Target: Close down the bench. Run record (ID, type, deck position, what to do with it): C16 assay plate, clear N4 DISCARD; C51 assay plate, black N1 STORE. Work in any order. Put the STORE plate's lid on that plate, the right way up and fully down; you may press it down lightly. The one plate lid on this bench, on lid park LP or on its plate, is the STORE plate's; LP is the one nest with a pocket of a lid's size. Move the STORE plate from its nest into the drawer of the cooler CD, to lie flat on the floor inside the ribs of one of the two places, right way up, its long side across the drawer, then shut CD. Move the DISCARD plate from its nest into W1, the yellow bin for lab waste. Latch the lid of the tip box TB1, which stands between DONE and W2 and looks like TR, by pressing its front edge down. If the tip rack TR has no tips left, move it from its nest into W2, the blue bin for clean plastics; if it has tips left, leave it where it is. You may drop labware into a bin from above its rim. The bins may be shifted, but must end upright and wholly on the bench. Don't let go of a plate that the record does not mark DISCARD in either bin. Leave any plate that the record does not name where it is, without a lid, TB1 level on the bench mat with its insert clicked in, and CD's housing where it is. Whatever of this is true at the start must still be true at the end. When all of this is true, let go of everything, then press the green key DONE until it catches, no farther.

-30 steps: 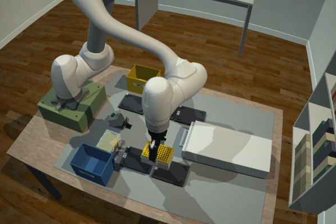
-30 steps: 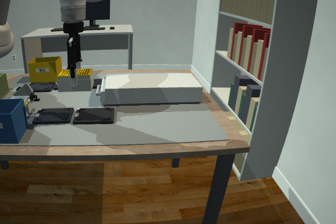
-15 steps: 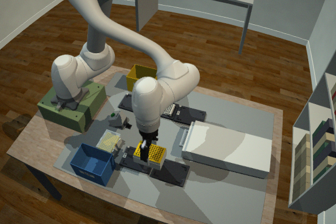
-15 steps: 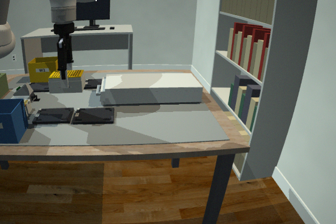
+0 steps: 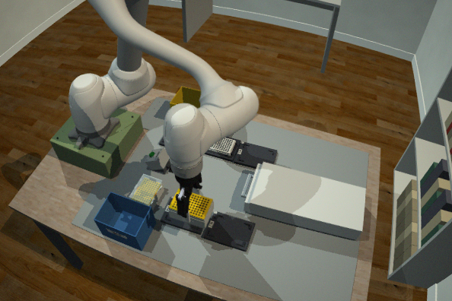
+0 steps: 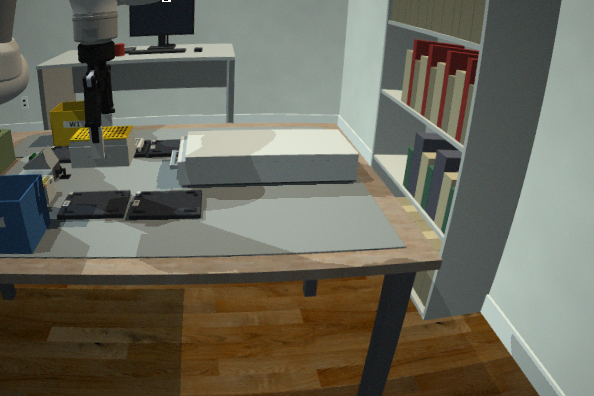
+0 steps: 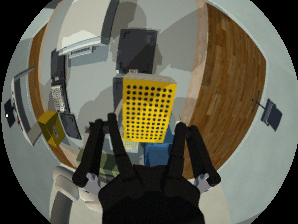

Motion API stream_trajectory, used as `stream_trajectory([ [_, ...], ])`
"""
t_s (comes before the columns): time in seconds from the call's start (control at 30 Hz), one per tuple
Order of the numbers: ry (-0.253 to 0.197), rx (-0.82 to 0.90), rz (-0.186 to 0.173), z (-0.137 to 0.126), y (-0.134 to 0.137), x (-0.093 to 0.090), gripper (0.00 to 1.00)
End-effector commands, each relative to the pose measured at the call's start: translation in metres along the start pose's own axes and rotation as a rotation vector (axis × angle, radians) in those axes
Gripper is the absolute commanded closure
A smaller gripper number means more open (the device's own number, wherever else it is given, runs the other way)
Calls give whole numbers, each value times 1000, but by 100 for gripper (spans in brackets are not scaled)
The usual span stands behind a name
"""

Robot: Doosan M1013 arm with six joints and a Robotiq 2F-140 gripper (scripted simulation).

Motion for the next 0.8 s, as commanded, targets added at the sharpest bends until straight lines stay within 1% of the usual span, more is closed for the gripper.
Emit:
stream_trajectory([
  [0.0,0,0,0,-8,3,0,100],
  [0.23,0,0,0,-25,11,0,100],
  [0.3,0,0,0,-25,11,0,100],
  [0.77,0,0,0,-59,26,0,100],
])
Point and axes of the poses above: the point where the finger pads meet when closed, its own x axis back along the fingers, its own y axis across the jaws, z = x × y, the point moved 2 cm from there along x, back along the fingers, and after that the axes turned 4 degrees about -x, right-handed, at the moved point
